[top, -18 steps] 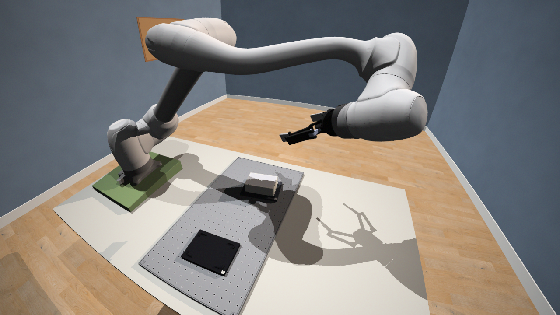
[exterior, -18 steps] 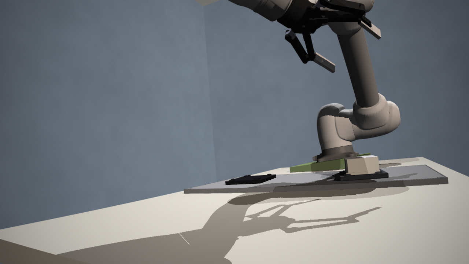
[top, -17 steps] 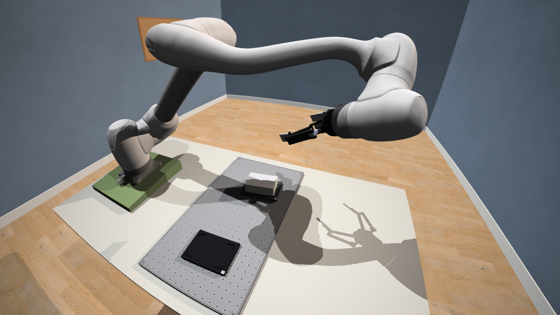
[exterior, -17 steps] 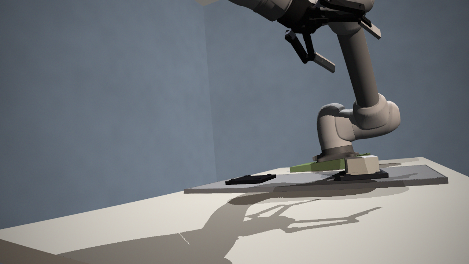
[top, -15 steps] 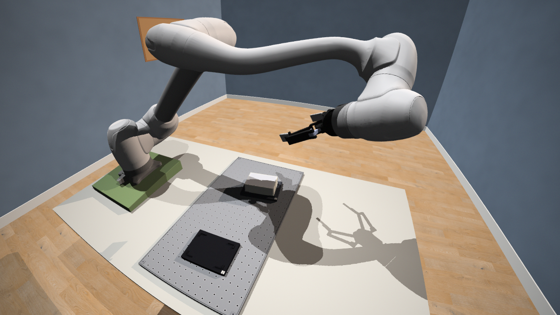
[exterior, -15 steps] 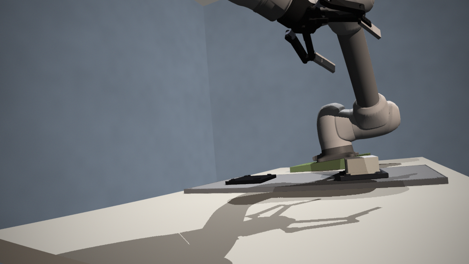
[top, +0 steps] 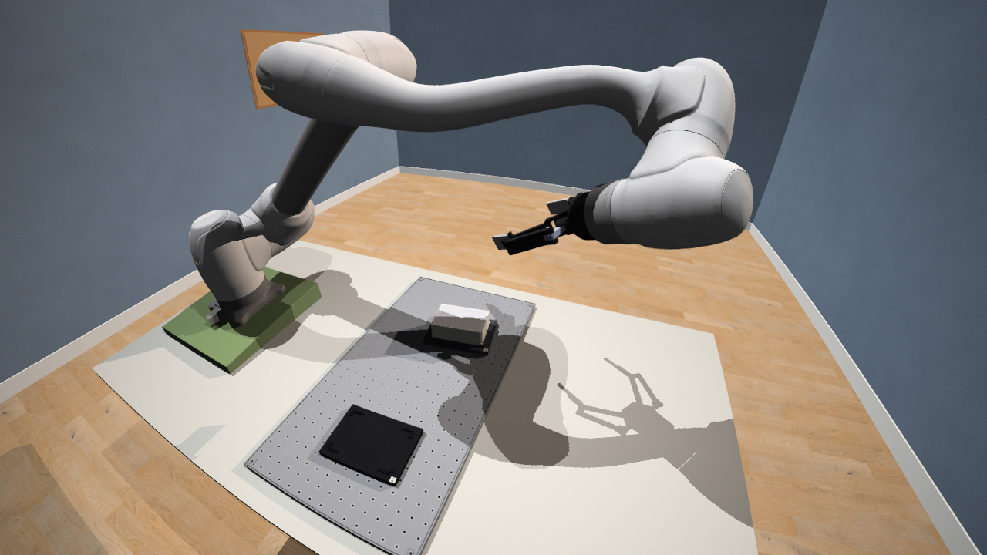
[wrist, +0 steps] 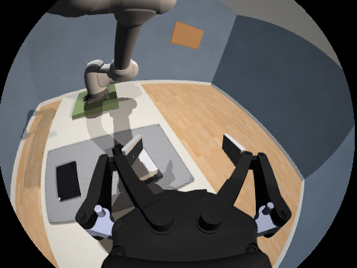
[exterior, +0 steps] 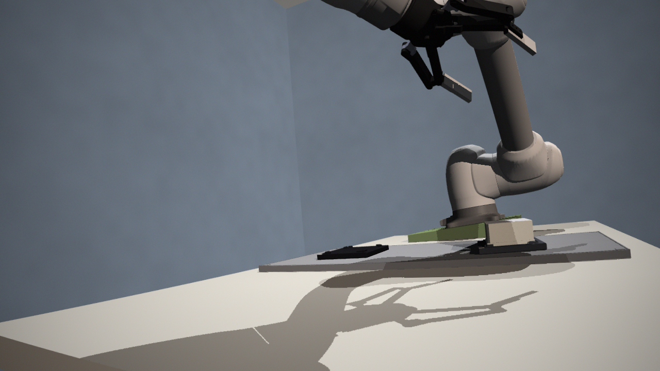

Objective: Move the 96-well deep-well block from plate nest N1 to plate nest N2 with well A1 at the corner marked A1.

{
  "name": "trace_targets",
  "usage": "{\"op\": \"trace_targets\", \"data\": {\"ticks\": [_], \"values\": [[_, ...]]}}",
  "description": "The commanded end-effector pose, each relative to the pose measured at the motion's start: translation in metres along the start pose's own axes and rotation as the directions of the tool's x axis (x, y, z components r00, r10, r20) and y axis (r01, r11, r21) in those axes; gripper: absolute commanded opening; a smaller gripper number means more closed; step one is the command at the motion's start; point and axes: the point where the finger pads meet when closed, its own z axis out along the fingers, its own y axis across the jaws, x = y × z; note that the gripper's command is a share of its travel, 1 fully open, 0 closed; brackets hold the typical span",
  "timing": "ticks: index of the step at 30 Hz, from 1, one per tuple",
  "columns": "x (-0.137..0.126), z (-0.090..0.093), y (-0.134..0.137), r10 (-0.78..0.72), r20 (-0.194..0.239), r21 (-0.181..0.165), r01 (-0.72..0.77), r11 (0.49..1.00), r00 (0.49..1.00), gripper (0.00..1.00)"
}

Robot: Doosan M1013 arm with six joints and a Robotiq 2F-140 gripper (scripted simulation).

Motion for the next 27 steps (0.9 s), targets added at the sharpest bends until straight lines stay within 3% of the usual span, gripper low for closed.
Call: {"op": "trace_targets", "data": {"ticks": [1, 9, 14, 16, 27], "values": [[-0.005, 0.008, 0.0, 0.061, 0.02, 0.001, -0.061, 0.998, 0.998, 1.0], [-0.02, 0.036, -0.003, 0.309, 0.101, -0.012, -0.309, 0.951, 0.946, 1.0], [-0.026, 0.044, -0.005, 0.453, 0.15, -0.037, -0.453, 0.891, 0.879, 1.0], [-0.026, 0.044, -0.005, 0.453, 0.15, -0.037, -0.453, 0.891, 0.879, 1.0], [-0.046, 0.076, -0.018, 0.721, 0.239, -0.142, -0.711, 0.689, 0.651, 1.0]]}}
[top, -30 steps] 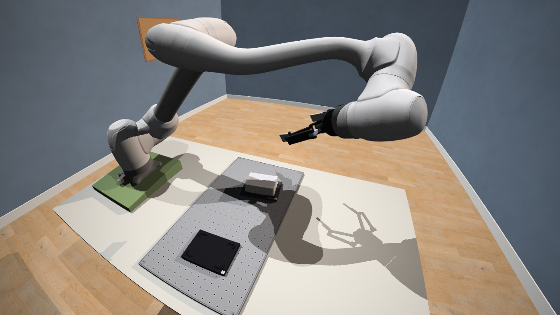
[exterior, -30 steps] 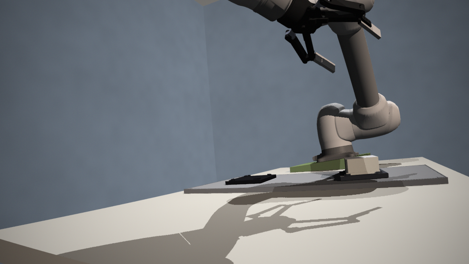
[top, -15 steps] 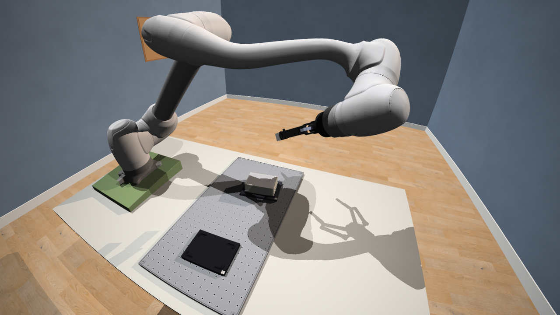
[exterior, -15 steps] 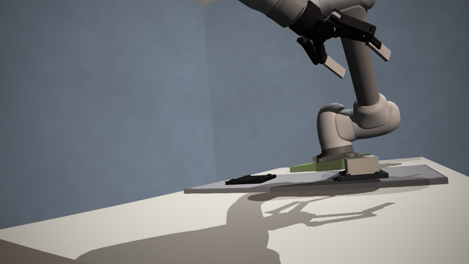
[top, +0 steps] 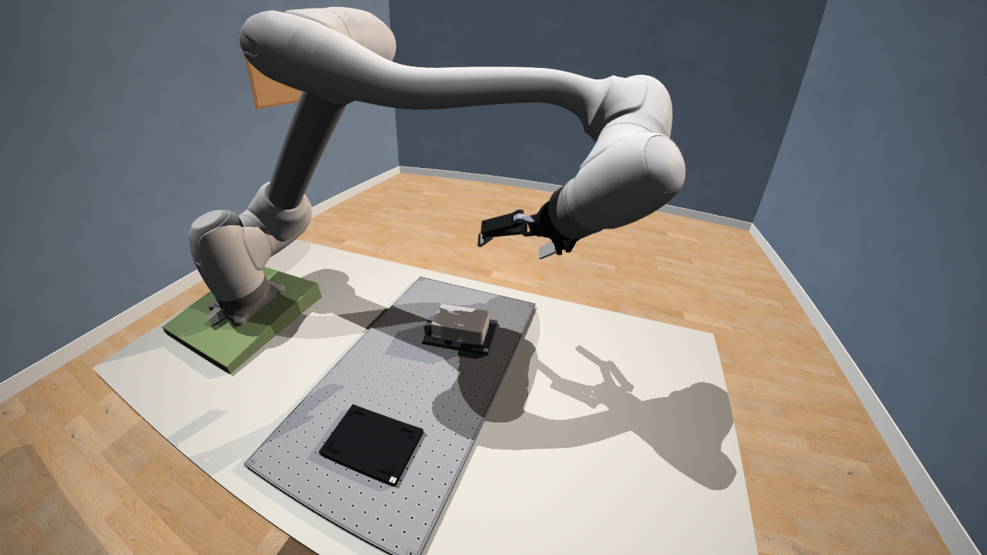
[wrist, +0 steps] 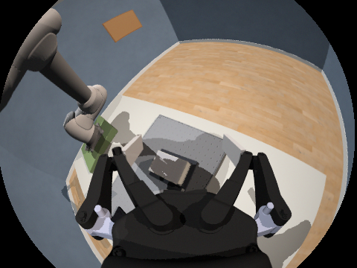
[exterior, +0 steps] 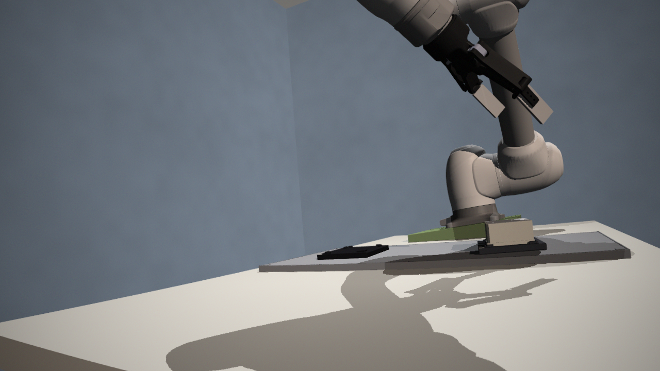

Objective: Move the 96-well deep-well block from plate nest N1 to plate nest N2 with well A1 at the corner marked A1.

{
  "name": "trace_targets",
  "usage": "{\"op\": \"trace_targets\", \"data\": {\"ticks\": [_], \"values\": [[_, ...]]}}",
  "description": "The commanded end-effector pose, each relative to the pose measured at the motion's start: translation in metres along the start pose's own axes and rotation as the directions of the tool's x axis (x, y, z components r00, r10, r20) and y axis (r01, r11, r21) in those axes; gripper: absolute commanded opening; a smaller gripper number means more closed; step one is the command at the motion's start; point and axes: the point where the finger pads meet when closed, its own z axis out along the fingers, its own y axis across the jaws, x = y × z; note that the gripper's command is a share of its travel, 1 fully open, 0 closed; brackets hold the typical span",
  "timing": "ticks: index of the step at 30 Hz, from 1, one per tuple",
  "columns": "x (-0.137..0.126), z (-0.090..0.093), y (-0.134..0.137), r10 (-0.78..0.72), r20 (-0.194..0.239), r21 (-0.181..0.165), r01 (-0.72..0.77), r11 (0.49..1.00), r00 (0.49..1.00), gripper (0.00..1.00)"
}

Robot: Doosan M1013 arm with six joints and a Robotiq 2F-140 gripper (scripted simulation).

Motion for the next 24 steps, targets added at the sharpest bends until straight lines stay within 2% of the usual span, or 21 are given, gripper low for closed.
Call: {"op": "trace_targets", "data": {"ticks": [1, 3, 6, 10, 15, 21, 23, 24], "values": [[-0.005, 0.01, -0.001, 0.132, 0.045, -0.022, -0.131, 0.991, 0.99, 1.0], [-0.01, 0.018, -0.002, 0.193, 0.064, -0.038, -0.191, 0.981, 0.979, 1.0], [-0.01, 0.018, -0.002, 0.224, 0.074, -0.046, -0.221, 0.974, 0.972, 1.0], [-0.02, 0.034, -0.005, 0.344, 0.106, -0.086, -0.336, 0.938, 0.933, 1.0], [-0.028, 0.045, -0.008, 0.486, 0.135, -0.146, -0.468, 0.872, 0.863, 1.0], [-0.039, 0.058, -0.013, 0.64, 0.149, -0.232, -0.603, 0.763, 0.753, 1.0], [-0.039, 0.058, -0.013, 0.64, 0.149, -0.232, -0.603, 0.763, 0.753, 1.0], [-0.043, 0.062, -0.014, 0.664, 0.149, -0.248, -0.622, 0.743, 0.733, 1.0]]}}
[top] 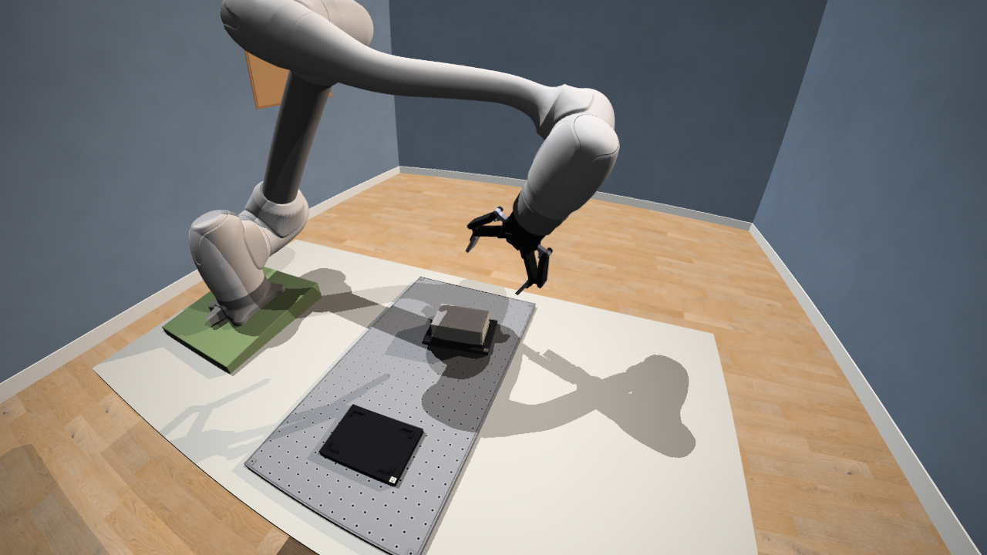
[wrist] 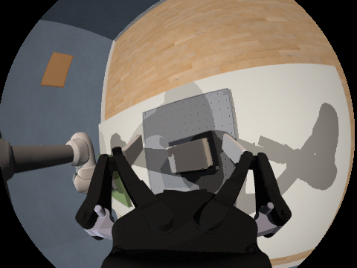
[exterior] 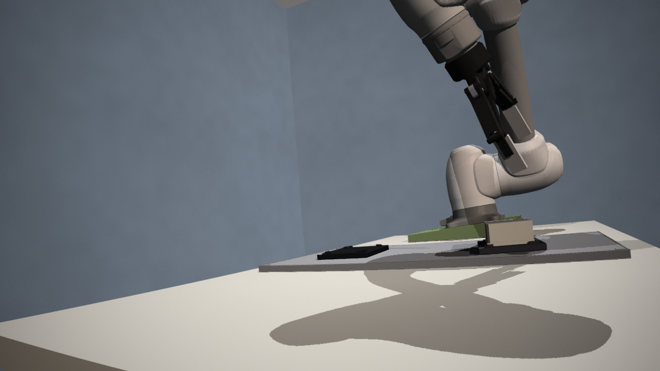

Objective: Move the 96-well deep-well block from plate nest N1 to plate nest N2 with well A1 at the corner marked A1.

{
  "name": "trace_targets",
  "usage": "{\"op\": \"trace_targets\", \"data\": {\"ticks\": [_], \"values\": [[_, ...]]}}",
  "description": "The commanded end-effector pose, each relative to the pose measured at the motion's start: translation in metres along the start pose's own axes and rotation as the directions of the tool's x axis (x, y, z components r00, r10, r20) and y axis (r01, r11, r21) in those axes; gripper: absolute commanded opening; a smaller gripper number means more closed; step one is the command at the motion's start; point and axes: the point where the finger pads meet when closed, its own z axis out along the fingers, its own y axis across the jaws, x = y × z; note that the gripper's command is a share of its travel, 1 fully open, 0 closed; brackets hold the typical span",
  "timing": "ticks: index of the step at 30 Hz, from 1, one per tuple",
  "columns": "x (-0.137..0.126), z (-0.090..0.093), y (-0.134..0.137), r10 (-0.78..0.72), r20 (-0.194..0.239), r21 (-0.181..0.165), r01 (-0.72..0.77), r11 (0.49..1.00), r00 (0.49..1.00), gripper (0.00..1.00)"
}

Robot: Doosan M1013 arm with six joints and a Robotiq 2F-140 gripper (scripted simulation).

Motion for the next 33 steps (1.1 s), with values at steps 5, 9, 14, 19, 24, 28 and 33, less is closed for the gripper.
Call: {"op": "trace_targets", "data": {"ticks": [5, 9, 14, 19, 24, 28, 33], "values": [[-0.013, 0.018, -0.001, 0.21, 0.039, -0.087, -0.206, 0.975, 0.977, 1.0], [-0.019, 0.025, -0.001, 0.327, 0.043, -0.145, -0.318, 0.937, 0.944, 1.0], [-0.03, 0.036, -0.003, 0.465, 0.027, -0.219, -0.449, 0.866, 0.885, 1.0], [-0.04, 0.046, -0.004, 0.54, 0.004, -0.263, -0.52, 0.812, 0.841, 1.0], [-0.049, 0.054, -0.006, 0.652, -0.05, -0.329, -0.628, 0.705, 0.757, 1.0], [-0.056, 0.059, -0.007, 0.724, -0.108, -0.373, -0.703, 0.605, 0.681, 1.0], [-0.064, 0.066, -0.01, 0.767, -0.162, -0.397, -0.753, 0.525, 0.62, 1.0]]}}
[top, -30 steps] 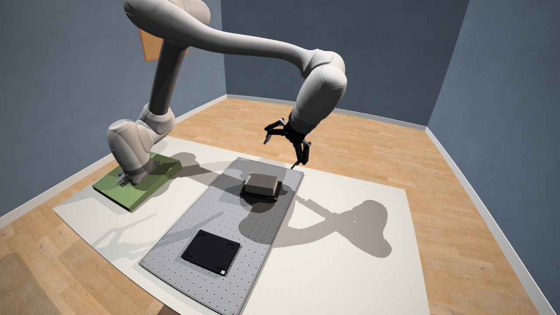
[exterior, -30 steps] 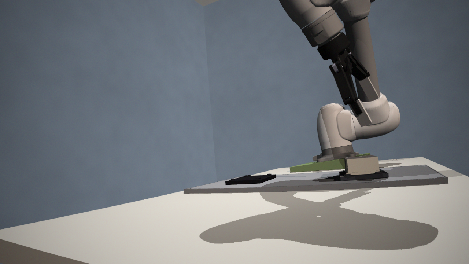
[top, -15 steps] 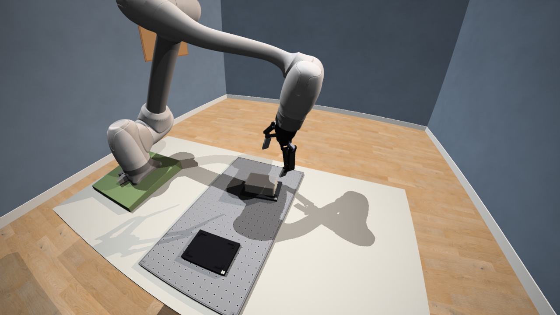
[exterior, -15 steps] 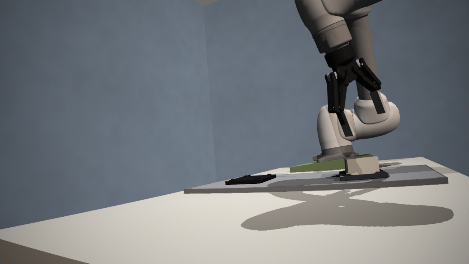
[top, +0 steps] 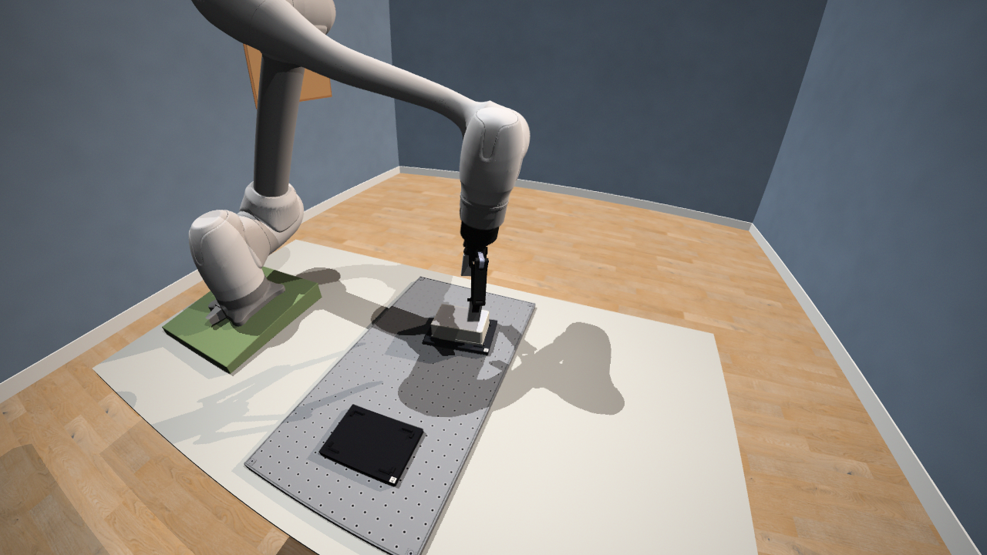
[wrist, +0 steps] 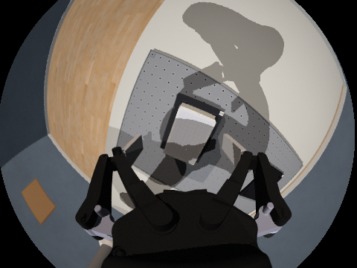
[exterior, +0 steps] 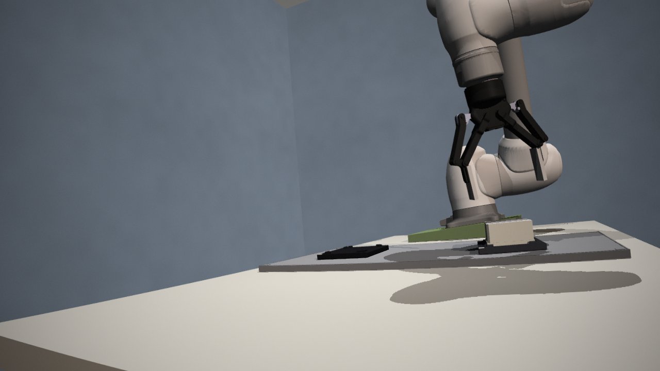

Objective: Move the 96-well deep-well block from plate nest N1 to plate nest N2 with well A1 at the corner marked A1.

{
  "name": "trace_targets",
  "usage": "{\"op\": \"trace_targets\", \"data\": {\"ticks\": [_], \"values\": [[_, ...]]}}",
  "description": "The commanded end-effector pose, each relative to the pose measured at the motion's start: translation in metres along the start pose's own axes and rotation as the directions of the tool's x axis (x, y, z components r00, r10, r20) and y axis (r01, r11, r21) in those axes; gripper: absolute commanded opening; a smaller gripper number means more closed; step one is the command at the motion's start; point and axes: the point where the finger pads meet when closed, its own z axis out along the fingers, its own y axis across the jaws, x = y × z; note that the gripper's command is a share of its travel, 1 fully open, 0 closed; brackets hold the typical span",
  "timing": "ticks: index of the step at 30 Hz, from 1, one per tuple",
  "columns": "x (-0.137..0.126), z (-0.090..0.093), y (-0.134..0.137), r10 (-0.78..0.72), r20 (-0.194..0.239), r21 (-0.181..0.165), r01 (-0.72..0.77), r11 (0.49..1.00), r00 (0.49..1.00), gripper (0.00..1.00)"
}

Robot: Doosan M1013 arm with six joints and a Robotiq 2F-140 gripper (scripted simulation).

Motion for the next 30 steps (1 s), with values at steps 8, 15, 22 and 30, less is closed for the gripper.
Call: {"op": "trace_targets", "data": {"ticks": [8, 15, 22, 30], "values": [[-0.018, 0.014, 0.003, 0.278, -0.108, -0.109, -0.289, 0.951, 0.954, 1.0], [-0.022, 0.017, 0.003, 0.346, -0.15, -0.121, -0.365, 0.923, 0.926, 1.0], [-0.022, 0.017, 0.003, 0.346, -0.15, -0.121, -0.365, 0.923, 0.926, 1.0], [-0.021, 0.025, 0.004, 0.346, -0.15, -0.121, -0.365, 0.923, 0.926, 1.0]]}}
